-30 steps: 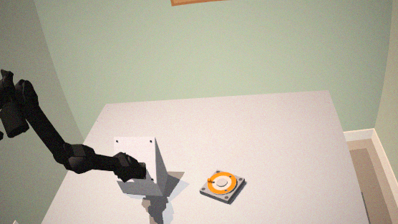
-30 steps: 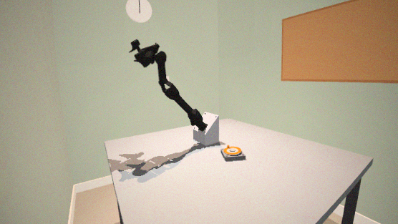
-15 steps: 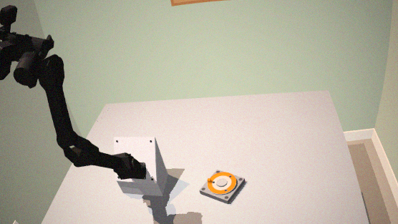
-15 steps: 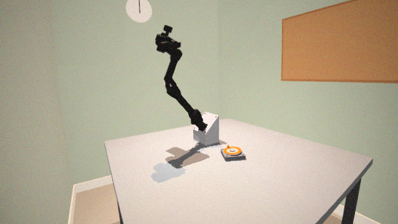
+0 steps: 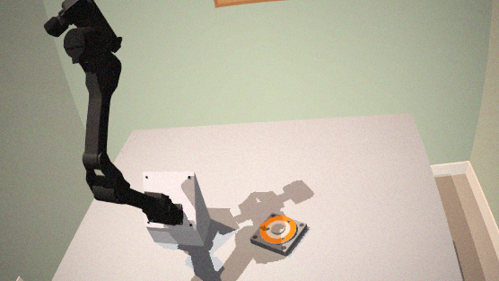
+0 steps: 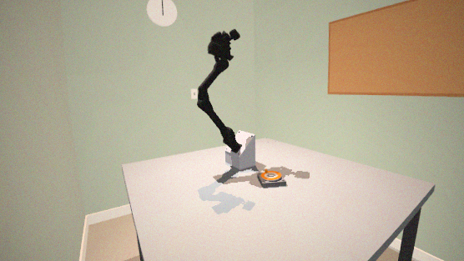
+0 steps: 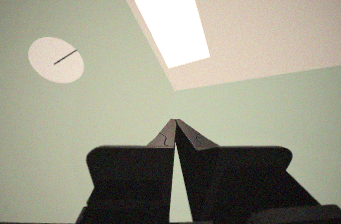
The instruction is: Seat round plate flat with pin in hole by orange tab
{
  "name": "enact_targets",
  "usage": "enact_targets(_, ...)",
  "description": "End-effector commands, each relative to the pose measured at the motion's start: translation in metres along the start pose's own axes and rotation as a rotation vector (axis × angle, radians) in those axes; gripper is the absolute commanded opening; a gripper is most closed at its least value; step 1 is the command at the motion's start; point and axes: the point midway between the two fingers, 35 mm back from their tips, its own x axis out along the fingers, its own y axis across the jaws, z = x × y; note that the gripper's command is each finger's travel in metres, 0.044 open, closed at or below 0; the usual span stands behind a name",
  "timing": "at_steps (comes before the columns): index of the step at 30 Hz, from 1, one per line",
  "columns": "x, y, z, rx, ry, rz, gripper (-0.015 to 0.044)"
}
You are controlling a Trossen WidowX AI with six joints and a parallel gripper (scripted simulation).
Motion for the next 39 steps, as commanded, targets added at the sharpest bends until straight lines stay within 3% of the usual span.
enact_targets(1, -0.021, -0.063, -0.040, 0.040, 0.095, -0.208, 0.0000)
enact_targets(13, -0.126, -0.192, -0.122, 0.199, 0.305, -0.732, 0.0000)
enact_targets(20, -0.227, -0.247, -0.171, 0.308, 0.439, -1.084, 0.0000)
enact_targets(30, -0.378, -0.268, -0.223, 0.454, 0.626, -1.542, 0.0000)
enact_targets(39, -0.526, -0.230, -0.257, 0.596, 0.855, -1.975, 0.0000)
